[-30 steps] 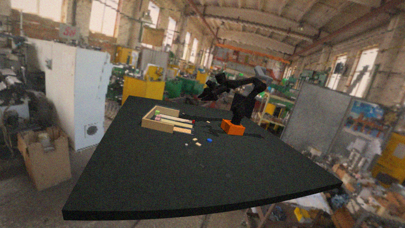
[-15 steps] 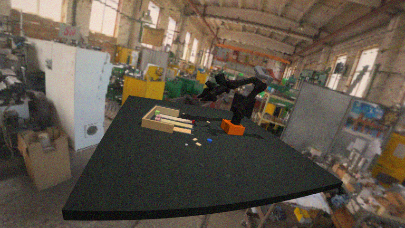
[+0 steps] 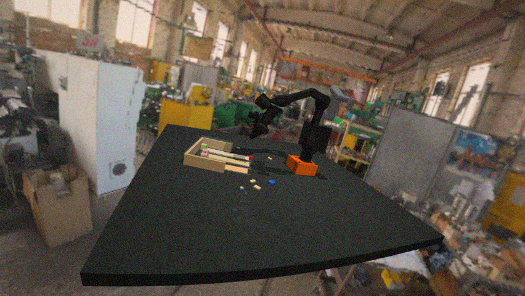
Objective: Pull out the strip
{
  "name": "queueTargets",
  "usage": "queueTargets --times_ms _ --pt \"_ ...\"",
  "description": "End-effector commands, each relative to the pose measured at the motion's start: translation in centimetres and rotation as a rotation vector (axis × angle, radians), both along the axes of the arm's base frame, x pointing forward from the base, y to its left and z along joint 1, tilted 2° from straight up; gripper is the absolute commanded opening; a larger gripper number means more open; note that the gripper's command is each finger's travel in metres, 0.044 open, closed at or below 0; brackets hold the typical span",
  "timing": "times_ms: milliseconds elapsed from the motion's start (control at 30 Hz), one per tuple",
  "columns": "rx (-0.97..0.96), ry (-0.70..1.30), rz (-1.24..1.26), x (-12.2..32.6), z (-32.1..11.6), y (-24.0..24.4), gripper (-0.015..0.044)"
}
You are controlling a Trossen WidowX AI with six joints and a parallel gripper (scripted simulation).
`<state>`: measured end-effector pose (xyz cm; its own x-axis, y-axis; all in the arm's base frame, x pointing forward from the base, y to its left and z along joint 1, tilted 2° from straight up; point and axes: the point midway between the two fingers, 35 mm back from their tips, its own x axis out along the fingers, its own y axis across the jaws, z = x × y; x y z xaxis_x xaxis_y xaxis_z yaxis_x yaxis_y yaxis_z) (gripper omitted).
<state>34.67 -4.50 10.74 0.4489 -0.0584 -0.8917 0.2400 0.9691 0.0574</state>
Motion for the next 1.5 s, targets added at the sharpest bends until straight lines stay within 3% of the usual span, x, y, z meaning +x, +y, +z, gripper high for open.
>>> queueTargets --times_ms 0,233,1467 --pt "0.045 0.199 -0.047 1.3 -2.6 0.1 0.0000" --pt "0.086 0.456 -0.111 1.7 -6.3 1.0 0.0000" --pt "0.086 0.455 -0.111 2.2 -11.4 1.0 0.0000"
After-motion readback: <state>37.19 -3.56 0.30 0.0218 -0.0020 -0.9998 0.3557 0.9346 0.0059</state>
